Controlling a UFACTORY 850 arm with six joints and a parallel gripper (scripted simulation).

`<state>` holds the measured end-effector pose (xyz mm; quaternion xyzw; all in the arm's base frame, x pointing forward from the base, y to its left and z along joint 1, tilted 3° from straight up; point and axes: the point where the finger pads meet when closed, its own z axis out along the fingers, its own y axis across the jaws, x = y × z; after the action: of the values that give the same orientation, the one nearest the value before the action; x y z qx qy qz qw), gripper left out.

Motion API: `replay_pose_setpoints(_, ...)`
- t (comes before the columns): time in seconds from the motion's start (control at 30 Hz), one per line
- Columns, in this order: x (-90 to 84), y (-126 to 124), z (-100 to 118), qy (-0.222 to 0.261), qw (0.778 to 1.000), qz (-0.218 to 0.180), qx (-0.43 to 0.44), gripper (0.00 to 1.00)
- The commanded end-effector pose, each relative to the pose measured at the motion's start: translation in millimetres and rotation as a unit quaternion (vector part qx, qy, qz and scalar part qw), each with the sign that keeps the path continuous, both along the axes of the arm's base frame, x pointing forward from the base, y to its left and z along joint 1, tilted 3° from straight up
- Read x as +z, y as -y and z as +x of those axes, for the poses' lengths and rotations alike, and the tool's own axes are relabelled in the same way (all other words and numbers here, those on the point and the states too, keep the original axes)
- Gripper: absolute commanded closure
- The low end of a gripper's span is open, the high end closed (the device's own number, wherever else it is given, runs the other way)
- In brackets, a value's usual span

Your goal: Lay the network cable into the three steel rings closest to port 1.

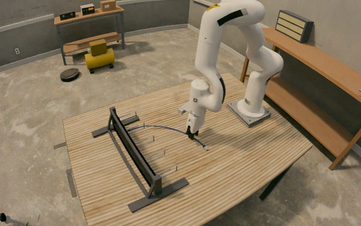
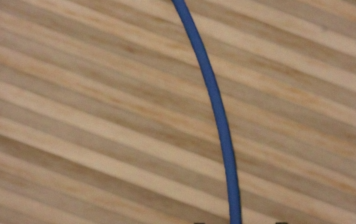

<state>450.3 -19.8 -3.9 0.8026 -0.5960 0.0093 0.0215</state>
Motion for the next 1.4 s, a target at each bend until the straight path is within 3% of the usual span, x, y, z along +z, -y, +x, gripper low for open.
replay_pose_setpoints(0.0,0.5,0.0,0.8,0.001,1.0,0.0,0.0,0.65)
replay_pose_setpoints(1.37,-5.3,0.3,0.8,0.001,1.0,0.0,0.0,0.65)
